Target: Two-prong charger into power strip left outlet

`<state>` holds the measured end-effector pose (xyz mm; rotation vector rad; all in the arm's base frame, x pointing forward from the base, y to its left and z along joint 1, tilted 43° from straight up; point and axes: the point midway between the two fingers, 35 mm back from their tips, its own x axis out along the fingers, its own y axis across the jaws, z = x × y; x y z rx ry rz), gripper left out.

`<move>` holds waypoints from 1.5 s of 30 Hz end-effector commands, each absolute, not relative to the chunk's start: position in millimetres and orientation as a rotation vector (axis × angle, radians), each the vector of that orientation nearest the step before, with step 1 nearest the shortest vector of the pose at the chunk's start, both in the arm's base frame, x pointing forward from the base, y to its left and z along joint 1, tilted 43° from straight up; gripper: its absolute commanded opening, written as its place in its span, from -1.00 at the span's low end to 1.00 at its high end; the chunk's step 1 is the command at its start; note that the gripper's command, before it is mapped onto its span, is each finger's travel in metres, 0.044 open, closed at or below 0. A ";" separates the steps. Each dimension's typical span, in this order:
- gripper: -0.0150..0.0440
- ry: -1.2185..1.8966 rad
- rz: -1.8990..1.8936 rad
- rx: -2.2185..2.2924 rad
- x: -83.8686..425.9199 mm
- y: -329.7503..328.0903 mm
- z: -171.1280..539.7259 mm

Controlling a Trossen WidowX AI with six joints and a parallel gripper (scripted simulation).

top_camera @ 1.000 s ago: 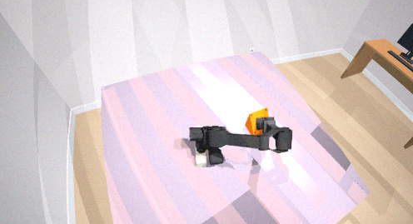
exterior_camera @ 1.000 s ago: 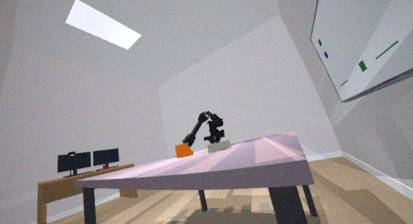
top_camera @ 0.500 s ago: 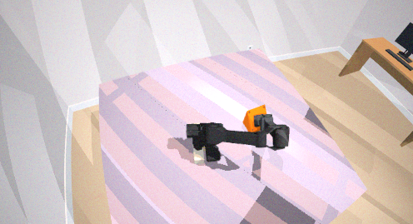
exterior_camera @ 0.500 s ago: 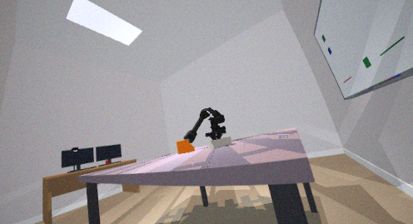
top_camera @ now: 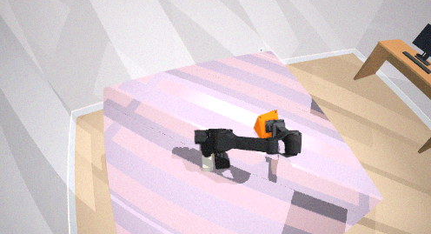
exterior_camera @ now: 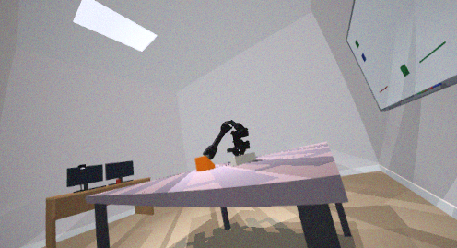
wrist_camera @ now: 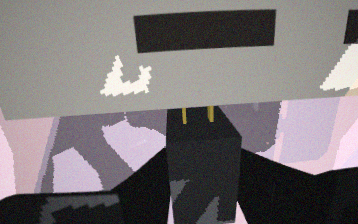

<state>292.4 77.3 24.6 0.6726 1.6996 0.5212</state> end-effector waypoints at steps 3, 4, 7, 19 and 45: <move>-0.49 1.702 0.520 0.668 292.4 76.9 24.2; -0.49 1.702 0.520 0.668 292.6 76.9 24.2; -0.49 1.702 0.520 0.668 293.4 76.8 24.0; -0.49 1.702 0.520 0.667 297.6 76.6 23.5; -0.49 1.701 0.520 0.667 305.9 76.1 22.2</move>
